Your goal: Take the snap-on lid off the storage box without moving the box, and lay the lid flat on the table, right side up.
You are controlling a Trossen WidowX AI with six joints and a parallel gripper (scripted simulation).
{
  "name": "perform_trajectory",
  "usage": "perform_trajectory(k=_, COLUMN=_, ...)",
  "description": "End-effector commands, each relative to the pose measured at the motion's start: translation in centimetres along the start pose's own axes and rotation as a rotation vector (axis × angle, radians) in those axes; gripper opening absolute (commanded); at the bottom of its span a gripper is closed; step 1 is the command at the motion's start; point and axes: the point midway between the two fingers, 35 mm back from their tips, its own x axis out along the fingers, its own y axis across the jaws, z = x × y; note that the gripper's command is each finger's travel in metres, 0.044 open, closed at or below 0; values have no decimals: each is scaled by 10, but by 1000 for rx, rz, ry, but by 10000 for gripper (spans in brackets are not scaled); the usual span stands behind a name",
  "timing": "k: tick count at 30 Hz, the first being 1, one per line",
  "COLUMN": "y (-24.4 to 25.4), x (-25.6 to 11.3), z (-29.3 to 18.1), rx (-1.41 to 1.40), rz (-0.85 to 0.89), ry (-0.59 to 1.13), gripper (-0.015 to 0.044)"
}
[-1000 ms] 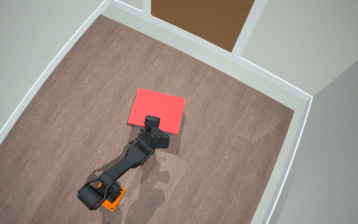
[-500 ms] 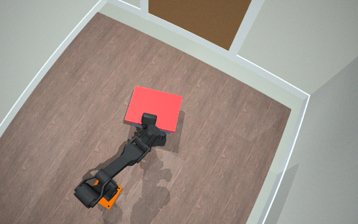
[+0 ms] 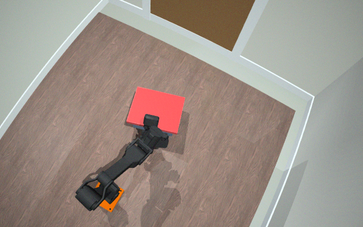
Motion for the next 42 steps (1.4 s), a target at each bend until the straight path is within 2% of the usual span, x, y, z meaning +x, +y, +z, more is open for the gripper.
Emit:
perform_trajectory(k=1, y=3, x=-3, z=0, rx=3, rz=2, ry=-4, gripper=0)
perform_trajectory(k=42, y=56, x=-25, z=0, rx=3, rz=4, ry=-4, gripper=0)
